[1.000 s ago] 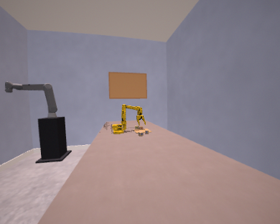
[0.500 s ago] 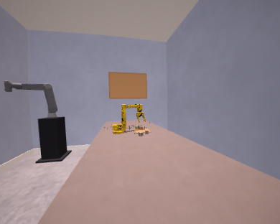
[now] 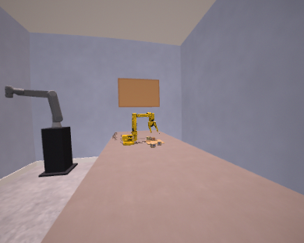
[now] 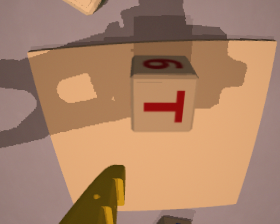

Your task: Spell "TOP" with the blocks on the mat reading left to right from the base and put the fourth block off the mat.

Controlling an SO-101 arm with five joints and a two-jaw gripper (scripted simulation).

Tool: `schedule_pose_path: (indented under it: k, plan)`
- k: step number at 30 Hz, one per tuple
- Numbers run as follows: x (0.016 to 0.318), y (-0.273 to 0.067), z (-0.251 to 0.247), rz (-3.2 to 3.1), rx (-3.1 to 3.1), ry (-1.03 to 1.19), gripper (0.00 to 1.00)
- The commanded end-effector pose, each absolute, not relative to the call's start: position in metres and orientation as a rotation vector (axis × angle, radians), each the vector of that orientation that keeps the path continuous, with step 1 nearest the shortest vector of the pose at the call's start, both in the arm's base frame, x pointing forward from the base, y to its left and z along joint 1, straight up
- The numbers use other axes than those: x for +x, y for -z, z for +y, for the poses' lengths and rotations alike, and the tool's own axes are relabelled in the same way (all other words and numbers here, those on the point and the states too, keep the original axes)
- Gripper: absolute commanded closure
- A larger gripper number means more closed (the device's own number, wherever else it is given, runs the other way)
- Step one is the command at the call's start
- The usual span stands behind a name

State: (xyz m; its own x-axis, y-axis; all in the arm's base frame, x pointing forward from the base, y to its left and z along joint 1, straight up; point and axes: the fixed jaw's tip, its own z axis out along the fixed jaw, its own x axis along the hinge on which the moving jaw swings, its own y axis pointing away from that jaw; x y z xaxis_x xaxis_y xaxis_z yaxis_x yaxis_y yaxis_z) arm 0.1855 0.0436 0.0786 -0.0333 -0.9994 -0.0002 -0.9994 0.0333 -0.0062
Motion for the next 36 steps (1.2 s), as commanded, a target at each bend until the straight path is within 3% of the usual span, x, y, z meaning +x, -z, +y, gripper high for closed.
schedule_pose_path:
  k: [1, 9, 27, 36]
  plan:
    - [0.193, -0.095, 0.046, 2.193, -2.123, 0.081, 0.64]
    - [0.193, -0.102, 0.047, 2.165, -2.096, 0.114, 0.64]
    - [0.186, -0.171, 0.045, 1.893, -1.833, 0.390, 0.65]
    - [0.184, -0.178, 0.044, 1.863, -1.804, 0.416, 0.65]
